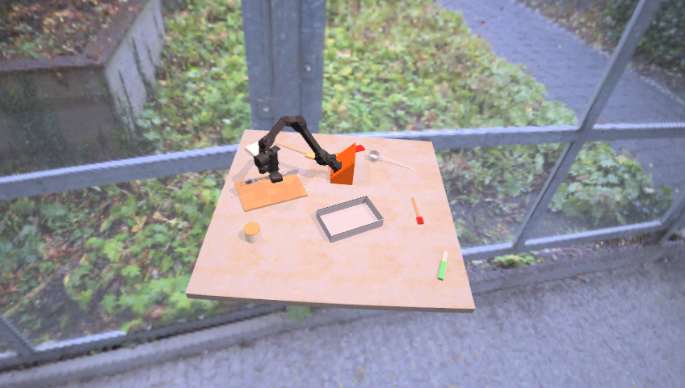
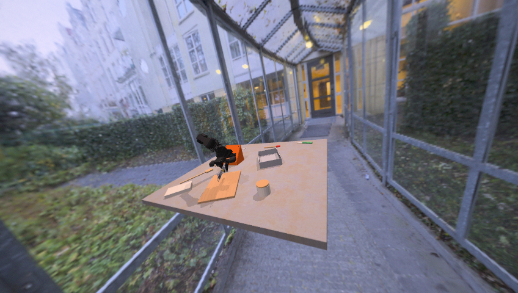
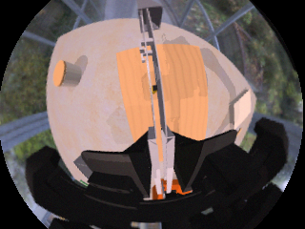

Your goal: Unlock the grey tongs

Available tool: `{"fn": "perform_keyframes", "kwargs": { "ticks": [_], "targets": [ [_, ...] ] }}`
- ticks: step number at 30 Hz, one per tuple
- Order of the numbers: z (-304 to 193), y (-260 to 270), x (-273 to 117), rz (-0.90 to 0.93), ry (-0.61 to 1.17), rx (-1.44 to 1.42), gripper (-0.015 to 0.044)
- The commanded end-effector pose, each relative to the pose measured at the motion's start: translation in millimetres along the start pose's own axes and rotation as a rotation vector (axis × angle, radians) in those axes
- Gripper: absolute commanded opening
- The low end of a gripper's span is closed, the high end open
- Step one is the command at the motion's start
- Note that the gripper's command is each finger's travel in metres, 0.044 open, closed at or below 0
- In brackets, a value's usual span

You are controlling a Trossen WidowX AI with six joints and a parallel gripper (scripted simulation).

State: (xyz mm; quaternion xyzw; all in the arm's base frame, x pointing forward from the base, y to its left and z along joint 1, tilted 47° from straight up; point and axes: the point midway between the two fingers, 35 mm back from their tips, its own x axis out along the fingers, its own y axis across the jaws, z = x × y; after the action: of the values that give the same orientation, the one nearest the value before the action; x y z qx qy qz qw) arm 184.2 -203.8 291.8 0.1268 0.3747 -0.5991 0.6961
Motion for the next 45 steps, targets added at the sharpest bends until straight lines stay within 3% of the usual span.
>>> {"fn": "perform_keyframes", "kwargs": {
  "ticks": [1,36,45],
  "targets": [
    [-1.8,0.4,7.6,-0.002,0.006,-0.013,-0.0150],
    [-3.4,-7.3,52.6,-0.024,0.014,-0.046,-0.0150],
    [-2.0,-7.4,51.3,-0.026,0.012,-0.039,0.0086]
  ]
}}
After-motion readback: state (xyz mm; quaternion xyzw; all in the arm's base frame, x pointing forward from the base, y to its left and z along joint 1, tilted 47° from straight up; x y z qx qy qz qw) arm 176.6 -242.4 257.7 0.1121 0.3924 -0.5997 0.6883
